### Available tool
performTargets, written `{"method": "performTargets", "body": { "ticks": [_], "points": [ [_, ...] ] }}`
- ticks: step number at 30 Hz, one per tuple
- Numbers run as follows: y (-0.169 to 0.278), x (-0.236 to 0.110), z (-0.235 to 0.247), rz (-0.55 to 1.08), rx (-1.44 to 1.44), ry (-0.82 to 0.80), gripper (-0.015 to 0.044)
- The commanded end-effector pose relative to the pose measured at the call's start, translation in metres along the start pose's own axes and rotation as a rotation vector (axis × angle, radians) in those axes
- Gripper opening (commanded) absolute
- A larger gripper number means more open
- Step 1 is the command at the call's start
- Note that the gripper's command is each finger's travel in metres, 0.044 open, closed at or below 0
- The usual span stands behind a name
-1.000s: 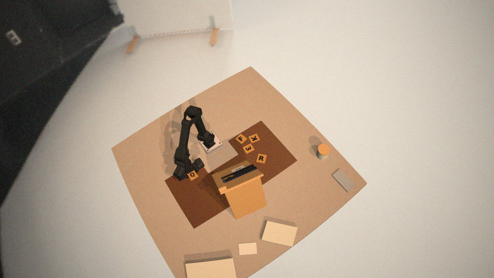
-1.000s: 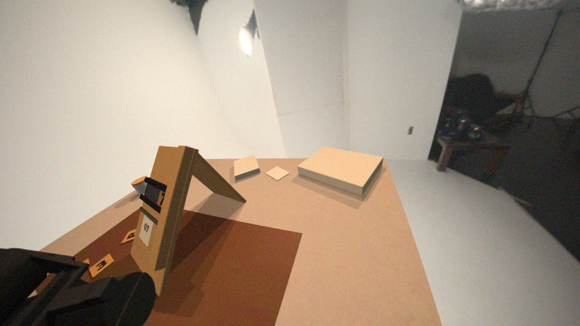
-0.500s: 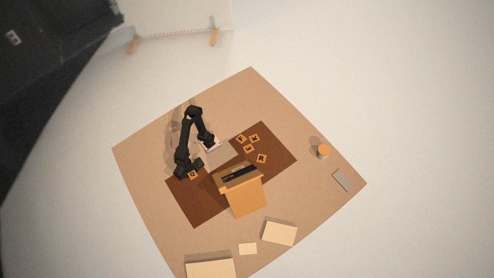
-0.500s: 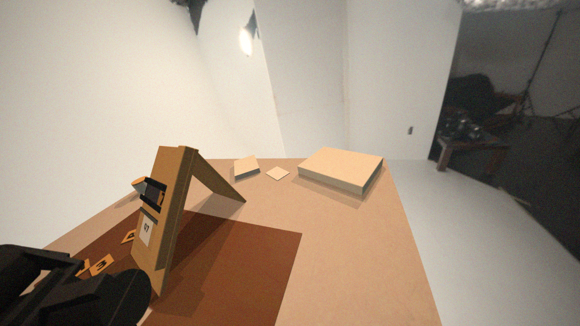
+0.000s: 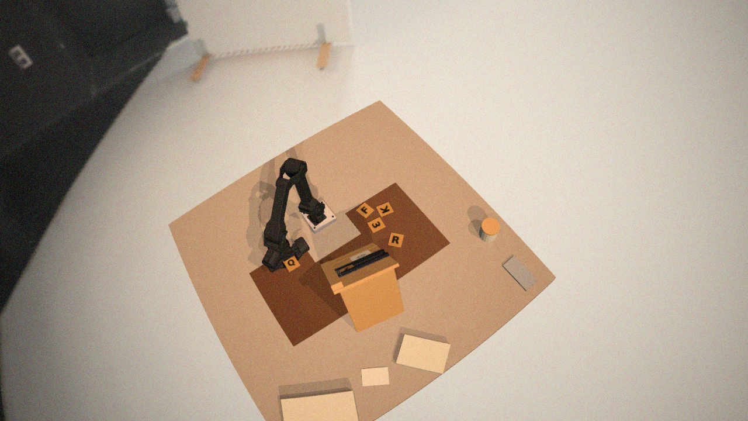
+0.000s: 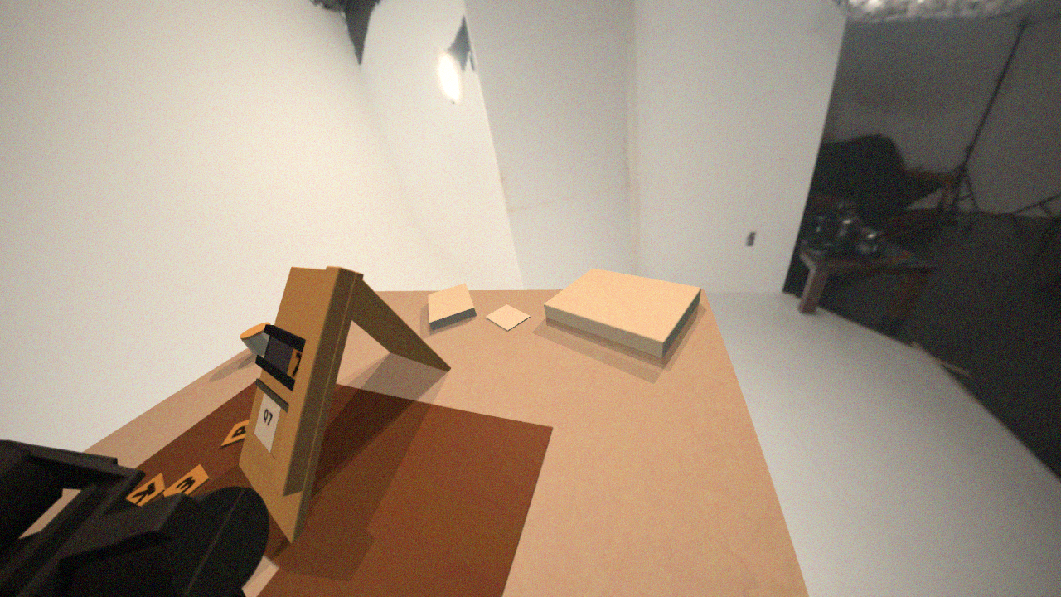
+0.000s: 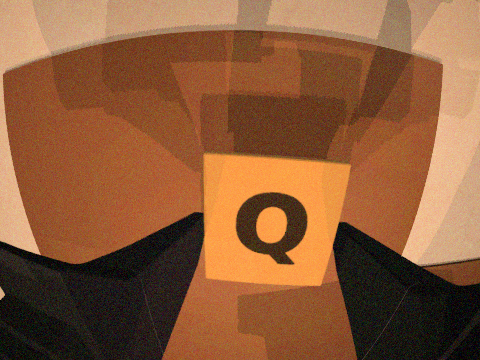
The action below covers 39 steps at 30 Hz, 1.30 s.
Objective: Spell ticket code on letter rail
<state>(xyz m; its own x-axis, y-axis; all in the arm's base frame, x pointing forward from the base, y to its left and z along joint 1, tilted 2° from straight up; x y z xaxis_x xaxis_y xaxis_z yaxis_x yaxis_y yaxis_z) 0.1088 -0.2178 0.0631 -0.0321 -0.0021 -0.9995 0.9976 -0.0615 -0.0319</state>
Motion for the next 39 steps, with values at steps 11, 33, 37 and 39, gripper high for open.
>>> {"method": "performTargets", "body": {
  "ticks": [11, 33, 37, 39],
  "points": [
    [0.000, -0.007, 0.000, 0.000, 0.006, -0.005, 0.0000],
    [0.040, -0.041, 0.014, 0.042, -0.274, -0.211, 0.0000],
    [0.050, -0.050, 0.016, 0.050, -0.337, -0.259, 0.0000],
    [0.055, -0.055, 0.016, 0.053, -0.371, -0.283, 0.0000]
  ]
}}
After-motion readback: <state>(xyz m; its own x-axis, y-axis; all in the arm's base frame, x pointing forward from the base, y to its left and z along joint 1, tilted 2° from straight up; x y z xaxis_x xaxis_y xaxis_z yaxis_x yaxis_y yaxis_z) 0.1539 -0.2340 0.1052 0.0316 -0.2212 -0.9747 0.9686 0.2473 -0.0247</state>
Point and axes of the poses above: the point midway between the two fingers, 35 mm back from their tips, its own x axis out along the fingers, its own z axis across the jaws, y = z × x, the point moved 3 cm from there along -x, back along the fingers, and after that the axes turned 3 degrees about -x, right-handed, at the moved point
